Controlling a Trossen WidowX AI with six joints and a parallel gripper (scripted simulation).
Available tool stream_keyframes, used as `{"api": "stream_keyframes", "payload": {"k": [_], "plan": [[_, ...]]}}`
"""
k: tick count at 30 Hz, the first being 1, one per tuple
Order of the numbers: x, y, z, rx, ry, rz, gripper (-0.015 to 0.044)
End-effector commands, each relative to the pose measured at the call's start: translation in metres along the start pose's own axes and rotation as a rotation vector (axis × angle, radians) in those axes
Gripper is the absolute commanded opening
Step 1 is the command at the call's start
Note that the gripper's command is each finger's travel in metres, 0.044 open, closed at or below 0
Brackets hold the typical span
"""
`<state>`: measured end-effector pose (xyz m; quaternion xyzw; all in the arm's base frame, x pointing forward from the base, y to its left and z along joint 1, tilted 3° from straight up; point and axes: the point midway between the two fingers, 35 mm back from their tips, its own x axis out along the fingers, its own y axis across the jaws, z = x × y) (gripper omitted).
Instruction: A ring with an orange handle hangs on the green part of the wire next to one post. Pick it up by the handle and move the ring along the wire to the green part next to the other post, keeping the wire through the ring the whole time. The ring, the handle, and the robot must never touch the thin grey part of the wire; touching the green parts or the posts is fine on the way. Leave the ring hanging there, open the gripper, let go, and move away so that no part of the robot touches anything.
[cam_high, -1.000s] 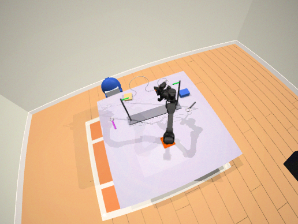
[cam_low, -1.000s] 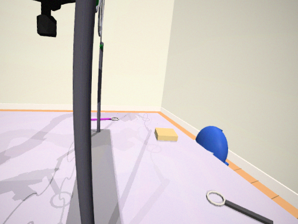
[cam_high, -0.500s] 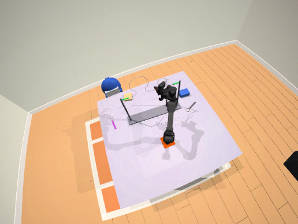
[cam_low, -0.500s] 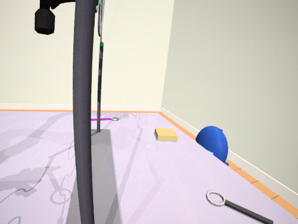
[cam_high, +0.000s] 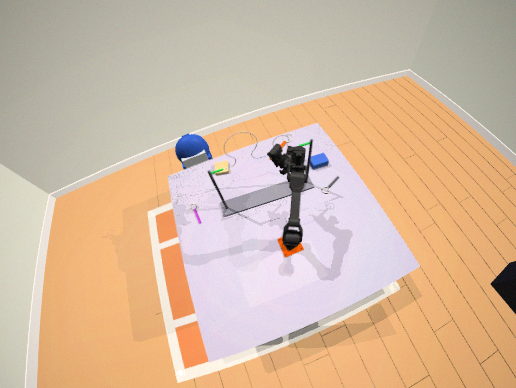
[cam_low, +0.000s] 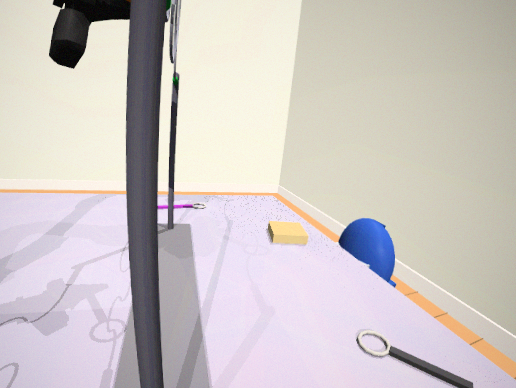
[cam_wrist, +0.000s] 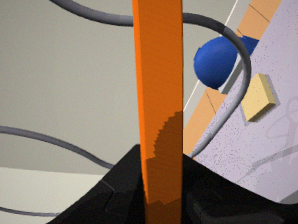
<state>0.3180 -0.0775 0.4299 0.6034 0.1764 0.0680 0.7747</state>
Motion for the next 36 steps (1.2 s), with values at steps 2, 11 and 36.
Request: {"api": "stream_keyframes", "payload": {"k": [2,11,36], "plan": [[0.000,-0.009,0.001,-0.117,-0.006,-0.070,-0.0150],[-0.001,-0.022,0.004,-0.301,-0.012,-0.182,-0.0150],[-0.012,-0.053,0.023,-0.812,-0.037,-0.493,-0.0150]]}}
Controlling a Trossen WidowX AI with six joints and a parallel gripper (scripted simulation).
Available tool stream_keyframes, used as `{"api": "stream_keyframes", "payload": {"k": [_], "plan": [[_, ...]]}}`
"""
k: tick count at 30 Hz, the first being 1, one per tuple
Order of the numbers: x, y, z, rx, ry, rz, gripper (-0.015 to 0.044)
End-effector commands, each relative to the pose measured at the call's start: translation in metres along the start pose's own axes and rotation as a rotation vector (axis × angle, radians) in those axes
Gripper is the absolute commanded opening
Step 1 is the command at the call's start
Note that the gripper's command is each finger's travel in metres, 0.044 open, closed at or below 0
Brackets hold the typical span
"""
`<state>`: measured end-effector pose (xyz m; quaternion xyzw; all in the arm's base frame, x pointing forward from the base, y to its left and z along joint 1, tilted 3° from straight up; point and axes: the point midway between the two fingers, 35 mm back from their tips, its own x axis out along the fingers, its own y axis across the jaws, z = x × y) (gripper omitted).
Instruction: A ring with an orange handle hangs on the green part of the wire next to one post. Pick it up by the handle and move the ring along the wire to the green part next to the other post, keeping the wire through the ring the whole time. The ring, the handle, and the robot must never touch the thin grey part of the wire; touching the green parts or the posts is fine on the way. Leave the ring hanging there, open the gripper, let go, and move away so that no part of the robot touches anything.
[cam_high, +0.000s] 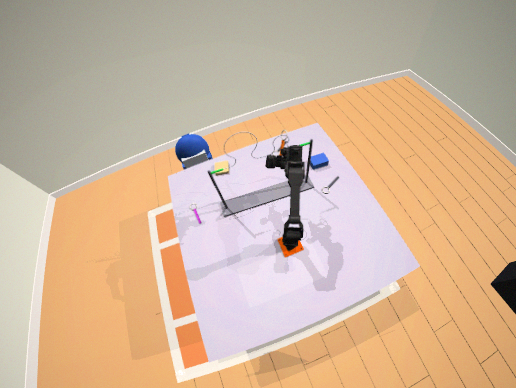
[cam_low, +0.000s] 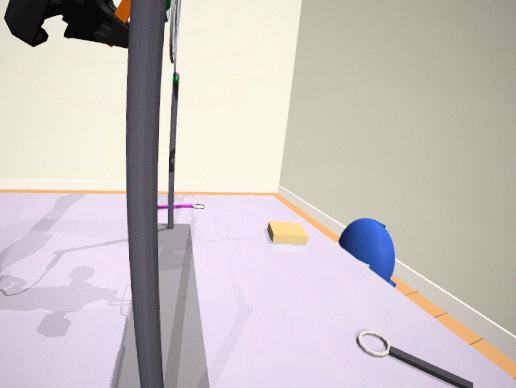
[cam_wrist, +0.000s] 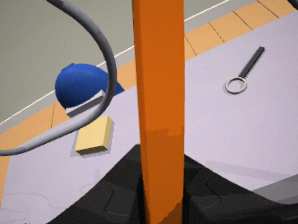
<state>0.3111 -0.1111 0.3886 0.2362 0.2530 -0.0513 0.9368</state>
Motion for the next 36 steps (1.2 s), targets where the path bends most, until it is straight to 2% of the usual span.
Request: {"api": "stream_keyframes", "payload": {"k": [1,36], "plan": [[0.000,-0.008,0.000,-0.099,-0.003,-0.063,-0.0150],[-0.011,-0.055,0.023,-0.819,-0.053,-0.498,-0.0150]]}}
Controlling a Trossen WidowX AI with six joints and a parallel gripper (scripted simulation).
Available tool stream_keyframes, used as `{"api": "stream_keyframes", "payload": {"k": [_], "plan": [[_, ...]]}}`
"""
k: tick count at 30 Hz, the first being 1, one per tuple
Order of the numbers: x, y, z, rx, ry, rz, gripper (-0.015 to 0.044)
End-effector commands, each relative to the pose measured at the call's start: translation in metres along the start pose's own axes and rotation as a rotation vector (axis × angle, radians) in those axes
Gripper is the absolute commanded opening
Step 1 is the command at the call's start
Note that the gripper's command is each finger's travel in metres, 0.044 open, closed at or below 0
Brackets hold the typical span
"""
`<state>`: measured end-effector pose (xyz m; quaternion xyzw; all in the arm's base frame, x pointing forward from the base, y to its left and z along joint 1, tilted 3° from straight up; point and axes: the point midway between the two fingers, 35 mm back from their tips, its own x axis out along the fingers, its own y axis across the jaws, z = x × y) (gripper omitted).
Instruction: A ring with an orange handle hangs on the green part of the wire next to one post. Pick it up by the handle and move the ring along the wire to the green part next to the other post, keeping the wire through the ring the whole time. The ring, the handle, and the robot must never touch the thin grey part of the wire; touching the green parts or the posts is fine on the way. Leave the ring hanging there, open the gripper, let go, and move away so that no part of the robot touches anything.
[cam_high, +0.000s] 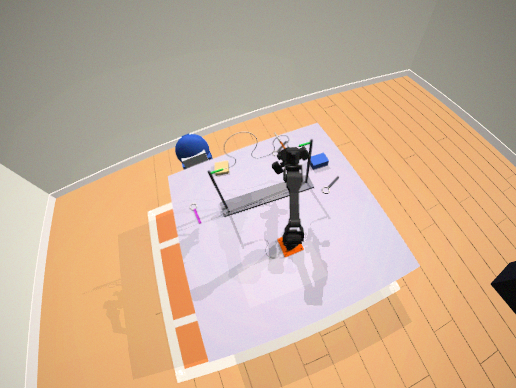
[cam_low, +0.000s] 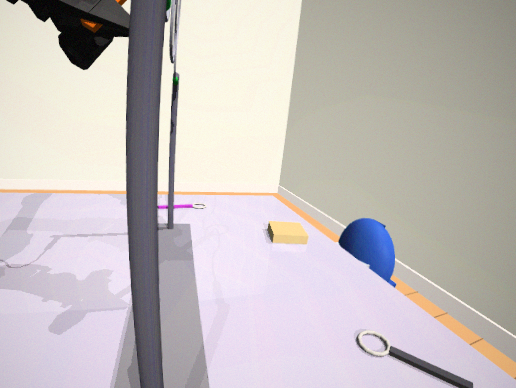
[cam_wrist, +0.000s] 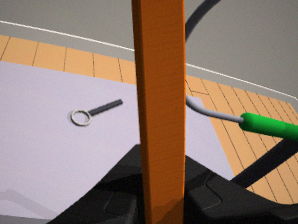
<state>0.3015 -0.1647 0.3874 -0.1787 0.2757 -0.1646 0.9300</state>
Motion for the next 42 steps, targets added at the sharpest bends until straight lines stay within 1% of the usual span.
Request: {"api": "stream_keyframes", "payload": {"k": [1,20,42], "plan": [[0.000,-0.008,-0.001,-0.099,-0.002,-0.061,-0.0150],[-0.002,-0.036,0.008,-0.491,-0.037,-0.296,-0.0150],[-0.013,-0.060,0.029,-0.935,-0.079,-0.558,-0.0150]]}}
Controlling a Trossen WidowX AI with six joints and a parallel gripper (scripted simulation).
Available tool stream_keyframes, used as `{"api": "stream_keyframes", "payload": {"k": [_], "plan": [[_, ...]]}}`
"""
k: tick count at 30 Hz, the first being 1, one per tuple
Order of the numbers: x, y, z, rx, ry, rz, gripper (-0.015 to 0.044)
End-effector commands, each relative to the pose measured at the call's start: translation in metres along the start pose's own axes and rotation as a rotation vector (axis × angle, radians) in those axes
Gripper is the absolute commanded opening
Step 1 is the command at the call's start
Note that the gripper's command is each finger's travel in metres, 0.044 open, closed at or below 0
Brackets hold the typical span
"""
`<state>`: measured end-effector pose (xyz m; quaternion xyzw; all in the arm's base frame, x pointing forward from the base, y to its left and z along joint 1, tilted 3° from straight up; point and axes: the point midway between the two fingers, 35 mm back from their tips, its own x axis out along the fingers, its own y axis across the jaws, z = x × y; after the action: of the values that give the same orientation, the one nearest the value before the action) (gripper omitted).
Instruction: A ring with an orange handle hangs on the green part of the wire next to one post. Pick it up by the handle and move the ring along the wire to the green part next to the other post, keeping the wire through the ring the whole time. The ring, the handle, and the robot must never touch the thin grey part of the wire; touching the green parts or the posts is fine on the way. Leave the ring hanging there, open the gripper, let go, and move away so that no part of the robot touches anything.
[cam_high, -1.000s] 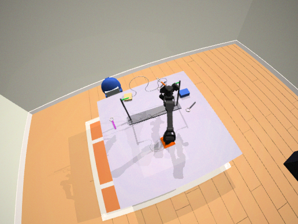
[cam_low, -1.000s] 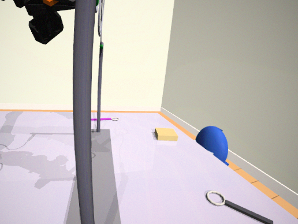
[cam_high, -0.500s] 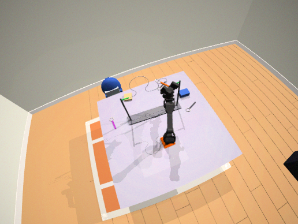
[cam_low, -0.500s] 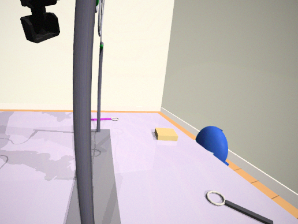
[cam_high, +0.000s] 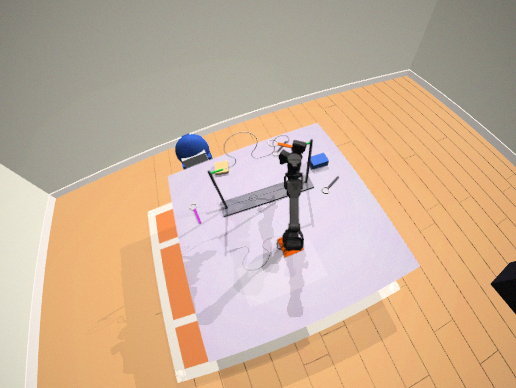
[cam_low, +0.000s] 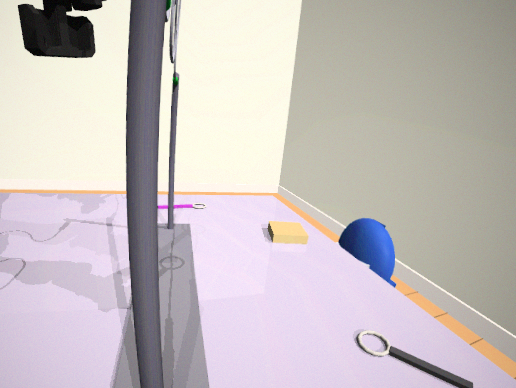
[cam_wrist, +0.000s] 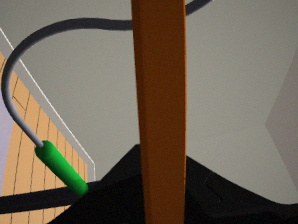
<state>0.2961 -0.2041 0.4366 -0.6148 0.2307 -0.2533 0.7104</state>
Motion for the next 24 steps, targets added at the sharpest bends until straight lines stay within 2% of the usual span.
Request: {"api": "stream_keyframes", "payload": {"k": [1,14,24], "plan": [[0.000,-0.006,-0.001,-0.093,-0.005,-0.052,-0.0150],[0.001,-0.016,0.001,-0.283,-0.025,-0.166,-0.0150],[0.002,-0.009,-0.003,-0.298,-0.027,-0.180,-0.0150]]}}
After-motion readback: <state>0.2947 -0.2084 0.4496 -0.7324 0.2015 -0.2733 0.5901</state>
